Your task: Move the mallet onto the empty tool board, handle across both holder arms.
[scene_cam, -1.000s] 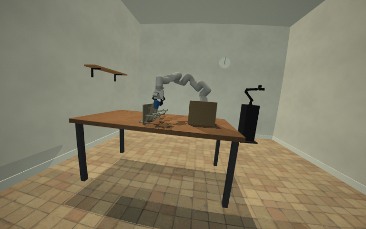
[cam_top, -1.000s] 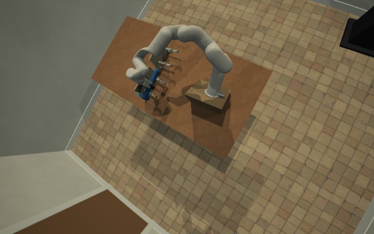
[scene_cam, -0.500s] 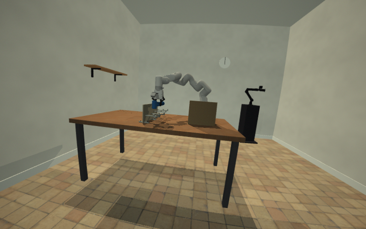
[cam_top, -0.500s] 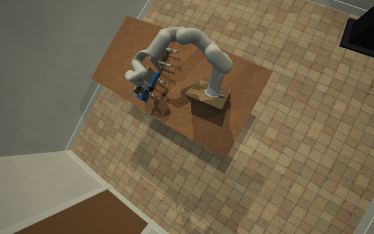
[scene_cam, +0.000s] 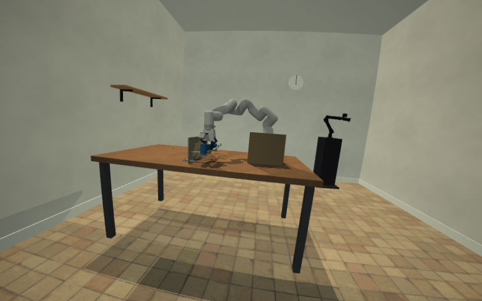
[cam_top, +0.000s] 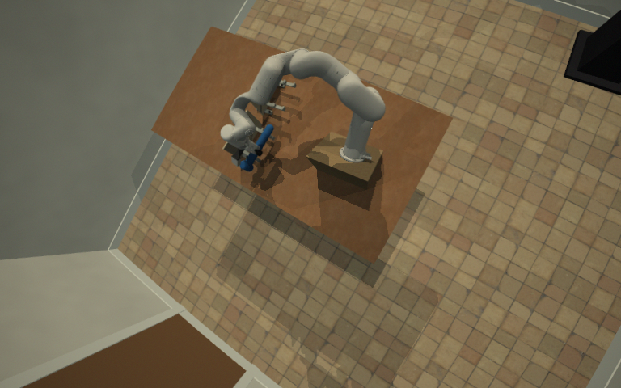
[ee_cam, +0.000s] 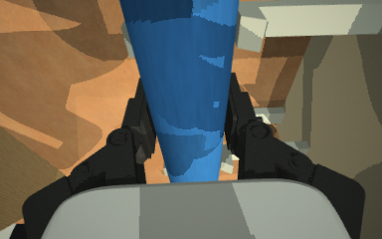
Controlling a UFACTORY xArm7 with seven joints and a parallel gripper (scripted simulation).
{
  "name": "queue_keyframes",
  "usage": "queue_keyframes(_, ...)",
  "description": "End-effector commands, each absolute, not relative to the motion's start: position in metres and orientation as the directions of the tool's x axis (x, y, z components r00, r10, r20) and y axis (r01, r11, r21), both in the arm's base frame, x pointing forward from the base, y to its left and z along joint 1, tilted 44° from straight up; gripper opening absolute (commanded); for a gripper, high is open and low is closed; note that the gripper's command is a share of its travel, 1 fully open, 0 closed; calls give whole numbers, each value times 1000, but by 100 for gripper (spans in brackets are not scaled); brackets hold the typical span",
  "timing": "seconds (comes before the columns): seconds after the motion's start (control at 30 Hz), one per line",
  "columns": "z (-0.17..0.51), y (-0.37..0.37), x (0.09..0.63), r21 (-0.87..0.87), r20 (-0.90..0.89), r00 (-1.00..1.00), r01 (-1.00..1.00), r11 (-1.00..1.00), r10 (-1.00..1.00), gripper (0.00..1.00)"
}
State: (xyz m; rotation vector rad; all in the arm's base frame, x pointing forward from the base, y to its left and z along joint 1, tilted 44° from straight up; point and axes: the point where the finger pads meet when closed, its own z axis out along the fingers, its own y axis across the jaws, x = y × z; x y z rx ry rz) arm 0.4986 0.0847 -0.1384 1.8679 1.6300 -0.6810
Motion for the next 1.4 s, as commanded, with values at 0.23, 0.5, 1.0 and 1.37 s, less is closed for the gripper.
queue_keyframes(0.23, -144, 84, 503, 91, -690, 132, 991, -95, 712, 0)
queue_keyframes(0.5, -150, 78, 503, 93, -690, 133, 991, -95, 712, 0)
queue_keyframes(1.0, -150, 78, 503, 93, -690, 133, 991, -95, 712, 100)
queue_keyframes(1.37, -150, 78, 503, 93, -690, 133, 991, -95, 712, 100)
